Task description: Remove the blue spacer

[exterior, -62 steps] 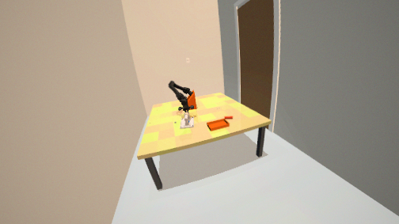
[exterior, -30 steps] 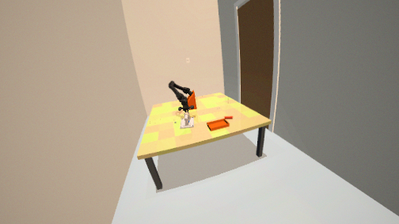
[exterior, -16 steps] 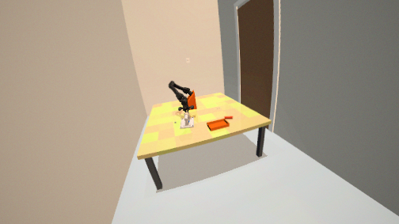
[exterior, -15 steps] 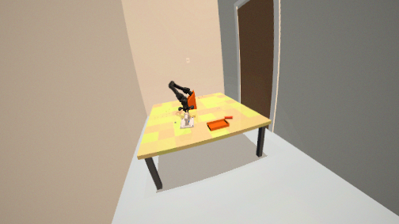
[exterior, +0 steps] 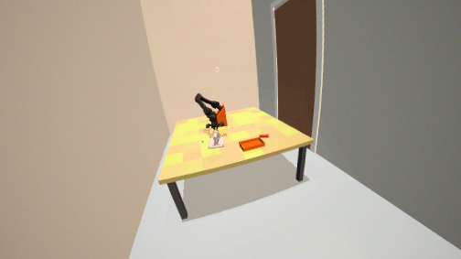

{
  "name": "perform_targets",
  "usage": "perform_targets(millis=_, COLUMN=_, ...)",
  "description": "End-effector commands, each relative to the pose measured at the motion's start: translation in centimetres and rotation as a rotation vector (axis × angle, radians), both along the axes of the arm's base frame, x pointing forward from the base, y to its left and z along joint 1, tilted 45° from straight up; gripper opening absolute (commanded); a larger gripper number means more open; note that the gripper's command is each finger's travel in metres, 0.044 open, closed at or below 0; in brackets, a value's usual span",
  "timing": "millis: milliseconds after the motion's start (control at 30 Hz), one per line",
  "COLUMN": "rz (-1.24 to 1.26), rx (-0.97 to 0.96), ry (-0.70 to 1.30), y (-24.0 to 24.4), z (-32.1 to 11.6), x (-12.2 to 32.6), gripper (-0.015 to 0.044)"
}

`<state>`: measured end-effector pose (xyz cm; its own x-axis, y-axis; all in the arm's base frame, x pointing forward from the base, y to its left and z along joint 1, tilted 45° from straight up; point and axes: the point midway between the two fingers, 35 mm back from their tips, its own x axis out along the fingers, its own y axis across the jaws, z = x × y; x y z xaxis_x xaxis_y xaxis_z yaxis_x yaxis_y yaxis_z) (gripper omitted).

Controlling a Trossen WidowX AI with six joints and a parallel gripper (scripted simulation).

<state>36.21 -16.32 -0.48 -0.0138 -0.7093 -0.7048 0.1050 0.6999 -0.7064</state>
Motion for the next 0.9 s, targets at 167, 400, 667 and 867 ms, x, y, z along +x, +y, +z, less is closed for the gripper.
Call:
perform_targets(millis=167, rz=0.002, rx=0.001, ry=-0.008, y=0.00, z=0.09, x=0.36, gripper=0.0000)
perform_targets(millis=400, rz=0.002, rx=0.001, ry=-0.008, y=-0.01, z=0.09, x=0.45, gripper=0.0000)
perform_targets(millis=667, rz=0.002, rx=0.001, ry=-0.008, y=-0.02, z=0.11, x=0.63, gripper=0.0000)
perform_targets(millis=867, rz=0.002, rx=0.001, ry=-0.008, y=-0.03, z=0.13, x=0.74, gripper=0.0000)
